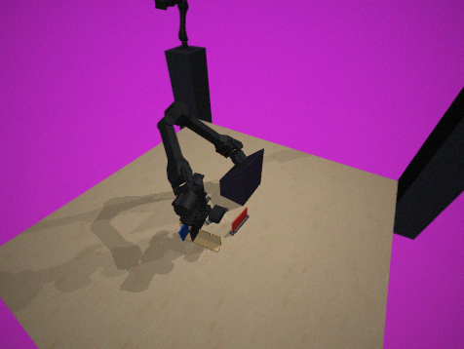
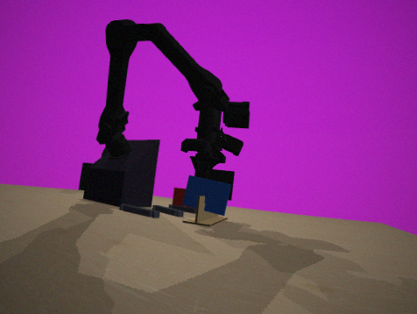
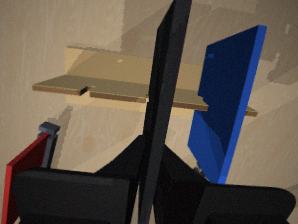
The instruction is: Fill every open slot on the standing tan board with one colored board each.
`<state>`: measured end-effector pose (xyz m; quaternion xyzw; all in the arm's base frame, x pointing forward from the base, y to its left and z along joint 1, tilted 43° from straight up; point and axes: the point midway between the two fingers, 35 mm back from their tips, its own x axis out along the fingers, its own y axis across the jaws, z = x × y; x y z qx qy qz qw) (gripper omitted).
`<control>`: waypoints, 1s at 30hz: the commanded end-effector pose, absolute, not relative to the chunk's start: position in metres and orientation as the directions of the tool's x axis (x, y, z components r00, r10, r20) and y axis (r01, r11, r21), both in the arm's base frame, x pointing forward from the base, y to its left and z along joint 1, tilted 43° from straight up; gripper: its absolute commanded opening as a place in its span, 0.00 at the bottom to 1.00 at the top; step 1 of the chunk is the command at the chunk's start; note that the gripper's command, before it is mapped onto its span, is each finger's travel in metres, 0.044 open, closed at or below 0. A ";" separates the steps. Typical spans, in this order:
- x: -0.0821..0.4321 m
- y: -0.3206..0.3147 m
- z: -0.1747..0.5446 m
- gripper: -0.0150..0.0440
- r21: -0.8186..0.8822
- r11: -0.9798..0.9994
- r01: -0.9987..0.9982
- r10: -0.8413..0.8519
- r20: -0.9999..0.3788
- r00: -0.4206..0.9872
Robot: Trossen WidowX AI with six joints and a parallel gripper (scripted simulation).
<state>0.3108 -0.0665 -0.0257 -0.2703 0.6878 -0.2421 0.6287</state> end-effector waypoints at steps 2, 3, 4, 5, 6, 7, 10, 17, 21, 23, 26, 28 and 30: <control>0.309 -0.069 -0.029 0.25 -0.675 0.734 -0.076 -0.679 -0.731 -0.066; 0.309 -0.070 -0.029 0.25 -0.675 0.734 -0.076 -0.679 -0.731 -0.066; 0.309 -0.070 -0.030 0.25 -0.675 0.734 -0.076 -0.679 -0.731 -0.066; 0.309 -0.070 -0.030 0.25 -0.675 0.734 -0.076 -0.679 -0.731 -0.066; 0.309 -0.071 -0.030 0.25 -0.675 0.734 -0.076 -0.679 -0.731 -0.066; 0.309 -0.071 -0.031 0.25 -0.675 0.734 -0.076 -0.679 -0.731 -0.066; 0.309 -0.072 -0.032 0.25 -0.675 0.734 -0.076 -0.679 -0.731 -0.066; 0.308 -0.075 -0.035 0.25 -0.675 0.734 -0.076 -0.679 -0.731 -0.066; 0.308 -0.077 -0.037 0.25 -0.675 0.734 -0.076 -0.679 -0.731 -0.066; 0.308 -0.077 -0.038 0.25 -0.675 0.734 -0.076 -0.679 -0.731 -0.066; 0.308 -0.077 -0.038 0.25 -0.675 0.734 -0.076 -0.679 -0.731 -0.066; 0.307 -0.077 -0.038 0.25 -0.675 0.734 -0.076 -0.679 -0.731 -0.066; 0.307 -0.077 -0.038 0.25 -0.675 0.734 -0.076 -0.679 -0.731 -0.066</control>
